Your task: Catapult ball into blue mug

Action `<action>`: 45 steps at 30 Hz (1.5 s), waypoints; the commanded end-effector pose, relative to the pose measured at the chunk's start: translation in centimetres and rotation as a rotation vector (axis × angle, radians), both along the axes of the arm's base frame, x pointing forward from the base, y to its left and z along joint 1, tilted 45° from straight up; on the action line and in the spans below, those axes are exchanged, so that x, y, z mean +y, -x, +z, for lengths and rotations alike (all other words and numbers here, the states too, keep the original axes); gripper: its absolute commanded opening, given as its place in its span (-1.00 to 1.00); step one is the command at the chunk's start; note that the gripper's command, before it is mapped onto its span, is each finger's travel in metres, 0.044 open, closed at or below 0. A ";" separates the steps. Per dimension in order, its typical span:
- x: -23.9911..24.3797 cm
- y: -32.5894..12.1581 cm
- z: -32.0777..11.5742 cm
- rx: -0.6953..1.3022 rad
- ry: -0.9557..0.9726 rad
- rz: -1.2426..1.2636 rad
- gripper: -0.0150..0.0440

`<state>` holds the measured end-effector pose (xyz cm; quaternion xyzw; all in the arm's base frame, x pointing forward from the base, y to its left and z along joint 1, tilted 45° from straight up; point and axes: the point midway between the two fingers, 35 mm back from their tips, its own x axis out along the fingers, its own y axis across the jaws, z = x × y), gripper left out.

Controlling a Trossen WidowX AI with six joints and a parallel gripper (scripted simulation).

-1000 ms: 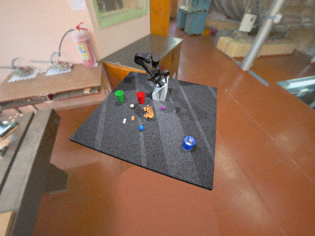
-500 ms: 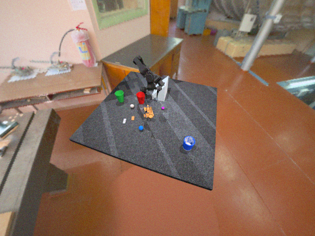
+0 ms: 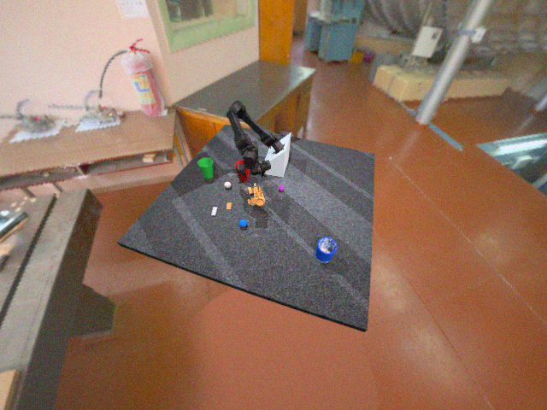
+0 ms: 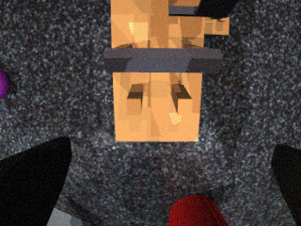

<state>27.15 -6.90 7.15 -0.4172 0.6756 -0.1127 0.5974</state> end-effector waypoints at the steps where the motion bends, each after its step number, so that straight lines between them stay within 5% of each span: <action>1: -0.8 0.9 -0.4 0.055 0.016 0.003 1.00; 45: -7.8 0.9 -7.5 0.056 0.021 0.004 1.00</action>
